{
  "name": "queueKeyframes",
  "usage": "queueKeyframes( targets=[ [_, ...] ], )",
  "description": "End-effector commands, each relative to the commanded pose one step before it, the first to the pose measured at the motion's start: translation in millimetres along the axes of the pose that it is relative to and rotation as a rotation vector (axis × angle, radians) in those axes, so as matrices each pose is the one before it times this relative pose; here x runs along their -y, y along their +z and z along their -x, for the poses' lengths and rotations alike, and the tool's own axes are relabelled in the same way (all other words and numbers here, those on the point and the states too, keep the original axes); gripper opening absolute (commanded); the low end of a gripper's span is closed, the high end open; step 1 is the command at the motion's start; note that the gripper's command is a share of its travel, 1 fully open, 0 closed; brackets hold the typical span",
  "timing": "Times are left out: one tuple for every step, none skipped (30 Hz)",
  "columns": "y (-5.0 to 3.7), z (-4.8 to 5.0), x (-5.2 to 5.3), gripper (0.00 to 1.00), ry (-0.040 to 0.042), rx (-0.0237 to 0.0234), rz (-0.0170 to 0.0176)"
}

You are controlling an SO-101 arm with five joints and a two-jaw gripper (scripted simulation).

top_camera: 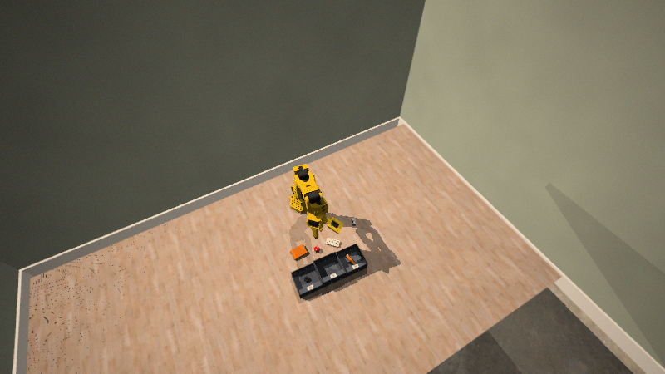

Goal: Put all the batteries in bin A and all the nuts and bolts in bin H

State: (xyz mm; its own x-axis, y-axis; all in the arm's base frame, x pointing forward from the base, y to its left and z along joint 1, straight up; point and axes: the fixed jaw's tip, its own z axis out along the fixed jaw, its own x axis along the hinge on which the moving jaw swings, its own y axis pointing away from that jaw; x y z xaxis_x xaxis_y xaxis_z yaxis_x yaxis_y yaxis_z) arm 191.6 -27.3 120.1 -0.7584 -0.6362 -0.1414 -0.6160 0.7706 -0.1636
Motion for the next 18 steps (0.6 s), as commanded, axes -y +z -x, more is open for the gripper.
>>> queueKeyframes(
  targets=[
    [-9.838, 2.839, -5.52, 0.17, 0.12112, 0.05363, -0.04225],
    [-0.304, -0.471, -1.69, 0.17, 0.02945, 0.00033, 0.00128],
    [-0.271, -0.519, -1.63, 0.17, 0.02876, 0.00030, 0.00124],
    [-0.244, -0.565, -1.56, 0.17, 0.02804, 0.00026, 0.00125],
    [-0.222, -0.599, -1.49, 0.17, 0.02735, 0.00022, 0.00120],
    [-0.195, -0.642, -1.42, 0.17, 0.02659, 0.00015, 0.00117],
    [-0.167, -0.664, -1.35, 0.17, 0.02584, 0.00014, 0.00115],
    [-0.152, -0.690, -1.28, 0.17, 0.02505, 0.00009, 0.00113],
    [-0.131, -0.710, -1.21, 0.17, 0.02429, 0.00005, 0.00108],
    [-0.110, -0.718, -1.15, 0.17, 0.02344, 0.00002, 0.00103],
    [-0.094, -0.726, -1.07, 0.17, 0.02266, 0.00000, 0.00101],
    [0.000, 0.000, 0.00, 0.17, 0.00000, 0.00000, 0.00000],
    [0.000, 0.000, 0.00, 0.17, 0.00000, 0.00000, 0.00000],
    [-0.080, -0.729, -1.02, 0.17, 0.02184, -0.00004, 0.00096],
    [-0.065, -0.726, -0.95, 0.17, 0.02099, -0.00005, 0.00095],
    [-0.050, -0.720, -0.89, 0.17, 0.02014, -0.00006, 0.00087],
    [-0.041, -0.711, -0.83, 0.17, 0.01929, -0.00010, 0.00085],
    [-0.027, -0.702, -0.77, 0.17, 0.01844, -0.00011, 0.00081]
  ],
)
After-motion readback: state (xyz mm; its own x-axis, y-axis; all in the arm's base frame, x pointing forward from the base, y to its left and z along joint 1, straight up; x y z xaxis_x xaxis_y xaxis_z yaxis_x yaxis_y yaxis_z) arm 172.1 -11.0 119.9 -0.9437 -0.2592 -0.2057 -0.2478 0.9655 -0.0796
